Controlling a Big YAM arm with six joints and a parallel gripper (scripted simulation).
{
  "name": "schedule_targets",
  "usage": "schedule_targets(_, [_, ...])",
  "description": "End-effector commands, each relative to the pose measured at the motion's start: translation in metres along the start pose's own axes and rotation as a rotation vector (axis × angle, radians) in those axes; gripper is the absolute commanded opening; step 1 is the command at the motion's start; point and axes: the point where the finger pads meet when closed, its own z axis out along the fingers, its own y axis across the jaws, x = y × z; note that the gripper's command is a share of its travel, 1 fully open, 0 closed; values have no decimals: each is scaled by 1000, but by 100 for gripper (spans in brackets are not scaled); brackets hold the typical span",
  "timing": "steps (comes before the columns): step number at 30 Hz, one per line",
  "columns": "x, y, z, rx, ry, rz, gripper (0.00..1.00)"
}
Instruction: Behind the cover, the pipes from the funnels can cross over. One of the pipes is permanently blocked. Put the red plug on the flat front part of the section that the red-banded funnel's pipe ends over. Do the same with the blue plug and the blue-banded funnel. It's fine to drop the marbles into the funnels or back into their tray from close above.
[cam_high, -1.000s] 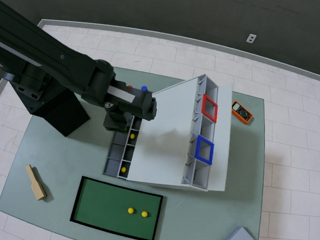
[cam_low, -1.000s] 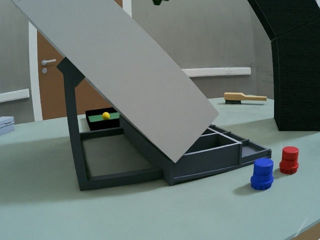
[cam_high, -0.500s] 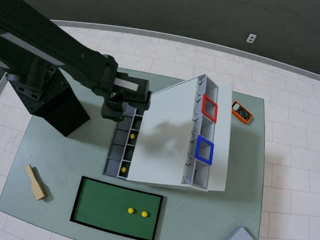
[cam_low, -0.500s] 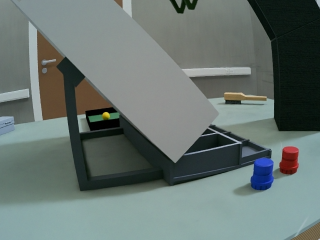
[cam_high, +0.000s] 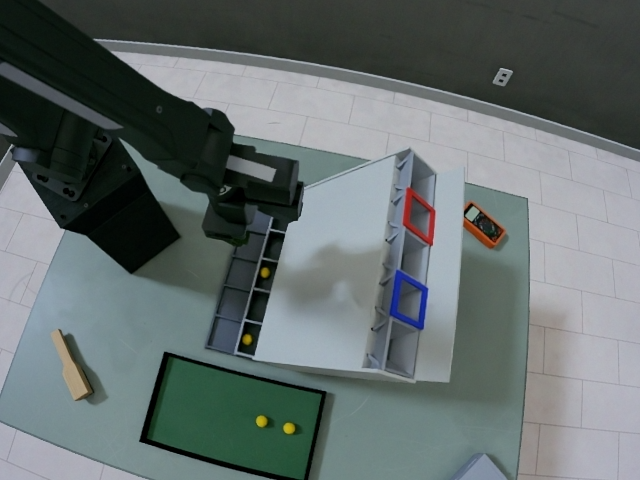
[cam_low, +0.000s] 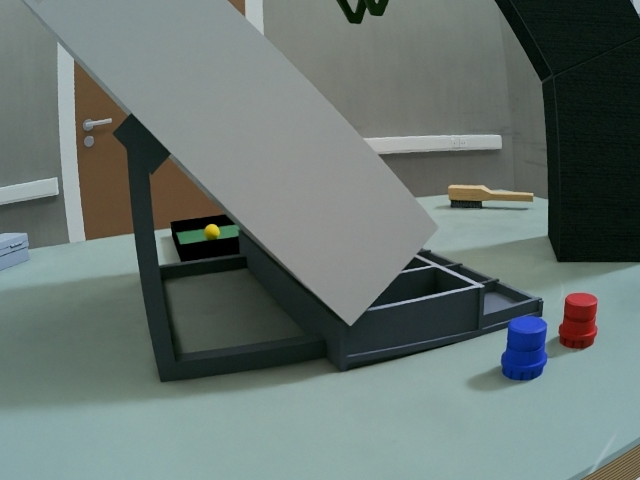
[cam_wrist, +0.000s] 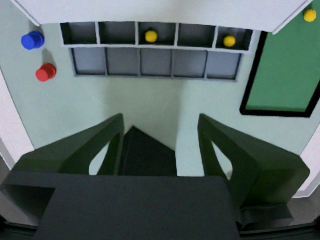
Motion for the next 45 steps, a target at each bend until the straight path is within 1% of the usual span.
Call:
schedule_targets(1, [-6,-4,-1,4,-10,4,59])
schedule_targets(2, [-4,0,-1,1,-10,2,59])
schedule_targets(18, [-4,0,-1,1,-10,2,59])
schedule_targets(19, [-4,0,-1,1,-10,2,80])
schedule_targets(45, [-4,0,-1,1,-10,2,80])
